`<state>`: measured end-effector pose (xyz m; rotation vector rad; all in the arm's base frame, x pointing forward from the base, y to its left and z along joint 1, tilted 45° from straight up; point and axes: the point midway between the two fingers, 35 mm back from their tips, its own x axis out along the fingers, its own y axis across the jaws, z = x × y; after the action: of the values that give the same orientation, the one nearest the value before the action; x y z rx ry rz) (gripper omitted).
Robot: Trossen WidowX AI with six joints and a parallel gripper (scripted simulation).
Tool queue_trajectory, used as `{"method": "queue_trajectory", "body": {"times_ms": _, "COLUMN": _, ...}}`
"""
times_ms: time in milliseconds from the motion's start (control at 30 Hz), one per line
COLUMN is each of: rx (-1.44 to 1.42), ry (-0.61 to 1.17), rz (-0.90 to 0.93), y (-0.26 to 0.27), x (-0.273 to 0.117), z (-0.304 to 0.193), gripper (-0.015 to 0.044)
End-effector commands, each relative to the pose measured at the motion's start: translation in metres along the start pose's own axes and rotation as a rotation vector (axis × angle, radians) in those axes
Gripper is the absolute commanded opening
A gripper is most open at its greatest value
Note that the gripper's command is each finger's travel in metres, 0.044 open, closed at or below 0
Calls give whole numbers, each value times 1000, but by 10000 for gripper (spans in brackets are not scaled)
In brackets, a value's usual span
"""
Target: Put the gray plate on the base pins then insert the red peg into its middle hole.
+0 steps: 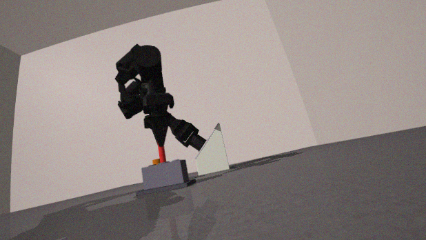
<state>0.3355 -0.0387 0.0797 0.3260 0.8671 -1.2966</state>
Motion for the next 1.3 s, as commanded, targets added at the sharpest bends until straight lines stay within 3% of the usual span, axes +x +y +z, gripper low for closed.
{"method": "queue_trajectory", "body": {"times_ms": 0, "rx": 2, "ry": 0, "rz": 1, "y": 0, "x": -1, "z": 0, "gripper": 0}}
{"method": "queue_trajectory", "body": {"times_ms": 967, "rx": 2, "ry": 0, "rz": 0, "y": -1, "x": 2, "z": -1, "gripper": 0}}
{"method": "queue_trajectory", "body": {"times_ms": 1167, "rx": 2, "ry": 0, "rz": 0, "y": -1, "x": 2, "z": -1, "gripper": 150}}
{"method": "queue_trajectory", "body": {"times_ms": 1267, "rx": 2, "ry": 0, "rz": 0, "y": -1, "x": 2, "z": -1, "gripper": 150}}
